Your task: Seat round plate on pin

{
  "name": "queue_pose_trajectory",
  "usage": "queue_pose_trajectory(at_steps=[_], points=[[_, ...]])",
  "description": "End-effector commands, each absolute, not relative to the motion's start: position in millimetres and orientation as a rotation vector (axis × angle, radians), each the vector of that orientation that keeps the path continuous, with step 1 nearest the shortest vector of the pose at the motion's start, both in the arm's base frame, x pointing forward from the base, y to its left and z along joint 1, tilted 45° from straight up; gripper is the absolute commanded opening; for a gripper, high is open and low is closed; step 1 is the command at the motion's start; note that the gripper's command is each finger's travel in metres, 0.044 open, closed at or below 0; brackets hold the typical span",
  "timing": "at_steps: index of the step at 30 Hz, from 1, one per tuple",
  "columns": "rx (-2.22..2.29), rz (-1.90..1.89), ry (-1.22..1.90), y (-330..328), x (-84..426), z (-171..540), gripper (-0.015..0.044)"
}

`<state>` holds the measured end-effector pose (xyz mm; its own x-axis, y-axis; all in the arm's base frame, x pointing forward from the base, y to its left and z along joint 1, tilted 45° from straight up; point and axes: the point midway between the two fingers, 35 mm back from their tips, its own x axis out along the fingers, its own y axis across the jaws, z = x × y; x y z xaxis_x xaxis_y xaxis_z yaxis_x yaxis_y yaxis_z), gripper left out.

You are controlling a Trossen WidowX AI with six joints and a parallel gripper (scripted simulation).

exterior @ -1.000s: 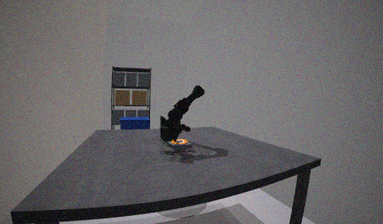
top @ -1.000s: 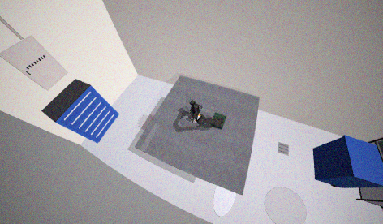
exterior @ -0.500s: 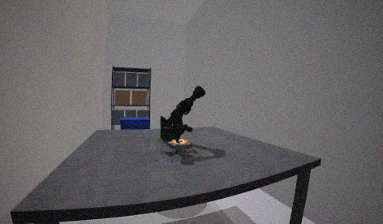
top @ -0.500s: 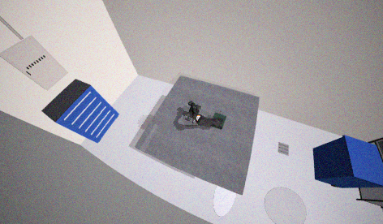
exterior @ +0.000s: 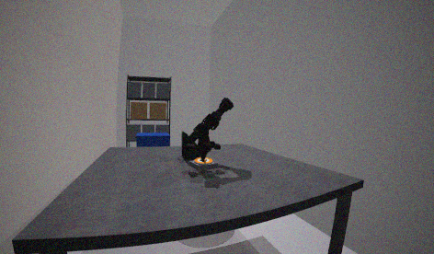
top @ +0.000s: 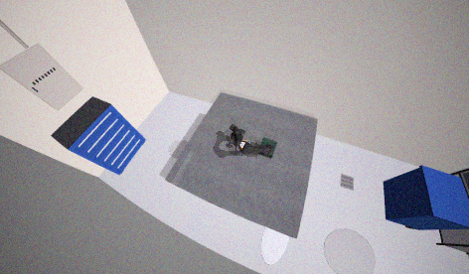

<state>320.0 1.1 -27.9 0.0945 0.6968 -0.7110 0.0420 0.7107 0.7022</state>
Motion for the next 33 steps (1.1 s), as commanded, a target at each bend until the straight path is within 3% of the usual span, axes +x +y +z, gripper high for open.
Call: queue_pose_trajectory(at_steps=[1, 33], points=[[0.662, 0.548, 1.407, 6, 322, -23, 0.0], [0.663, 0.549, 1.407, 28, 319, 0, 0.0]])
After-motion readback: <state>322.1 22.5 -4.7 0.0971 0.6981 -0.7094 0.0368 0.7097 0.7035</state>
